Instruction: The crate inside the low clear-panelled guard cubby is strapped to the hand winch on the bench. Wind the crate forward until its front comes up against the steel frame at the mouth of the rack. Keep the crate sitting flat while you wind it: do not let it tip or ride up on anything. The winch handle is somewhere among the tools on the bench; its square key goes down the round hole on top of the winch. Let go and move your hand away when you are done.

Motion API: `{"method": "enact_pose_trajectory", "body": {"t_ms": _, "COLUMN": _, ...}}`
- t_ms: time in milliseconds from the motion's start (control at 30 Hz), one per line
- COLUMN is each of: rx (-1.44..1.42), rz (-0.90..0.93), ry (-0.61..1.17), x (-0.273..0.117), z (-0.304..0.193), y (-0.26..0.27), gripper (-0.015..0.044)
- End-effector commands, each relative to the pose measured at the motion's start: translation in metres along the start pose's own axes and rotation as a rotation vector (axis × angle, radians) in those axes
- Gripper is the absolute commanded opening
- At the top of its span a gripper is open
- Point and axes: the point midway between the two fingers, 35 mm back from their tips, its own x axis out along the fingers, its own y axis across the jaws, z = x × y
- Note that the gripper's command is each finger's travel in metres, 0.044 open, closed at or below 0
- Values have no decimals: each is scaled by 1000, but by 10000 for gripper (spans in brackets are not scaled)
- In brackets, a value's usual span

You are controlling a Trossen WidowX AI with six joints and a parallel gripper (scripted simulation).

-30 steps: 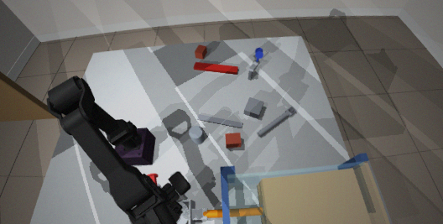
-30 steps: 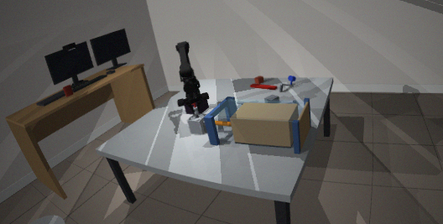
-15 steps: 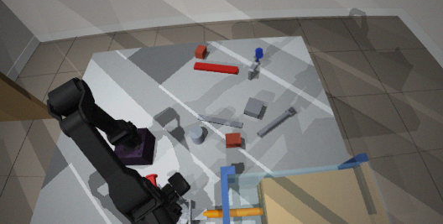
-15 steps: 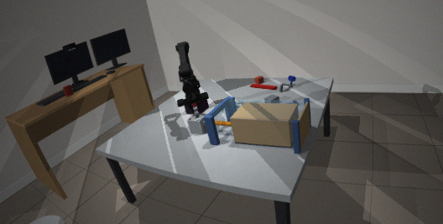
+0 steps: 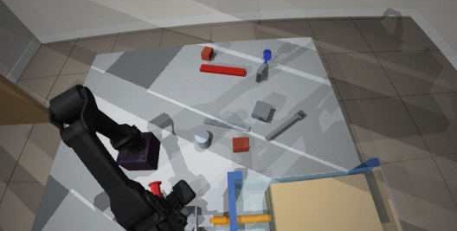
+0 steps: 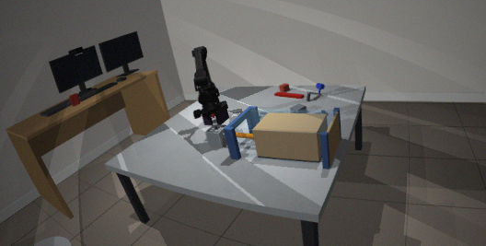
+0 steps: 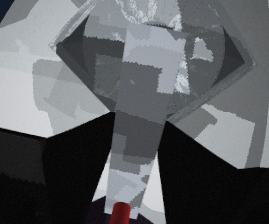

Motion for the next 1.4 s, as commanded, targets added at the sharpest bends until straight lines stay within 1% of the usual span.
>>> {"method": "enact_pose_trajectory", "body": {"t_ms": 0, "rx": -2, "rz": -1, "ry": -1, "x": 1, "z": 0, "y": 0, "gripper": 0}}
{"method": "enact_pose_trajectory", "body": {"t_ms": 667, "rx": 228, "rz": 6, "ry": -16, "x": 3, "z": 1, "y": 9, "gripper": 0}}
{"method": "enact_pose_trajectory", "body": {"t_ms": 1100, "rx": 321, "rz": 9, "ry": -22, "x": 4, "z": 2, "y": 13, "gripper": 0}}
{"method": "enact_pose_trajectory", "body": {"t_ms": 1200, "rx": 384, "rz": 11, "ry": -26, "x": 4, "z": 2, "y": 15, "gripper": 0}}
{"method": "enact_pose_trajectory", "body": {"t_ms": 1367, "rx": 397, "rz": 11, "ry": -27, "x": 5, "z": 3, "y": 15, "gripper": 0}}
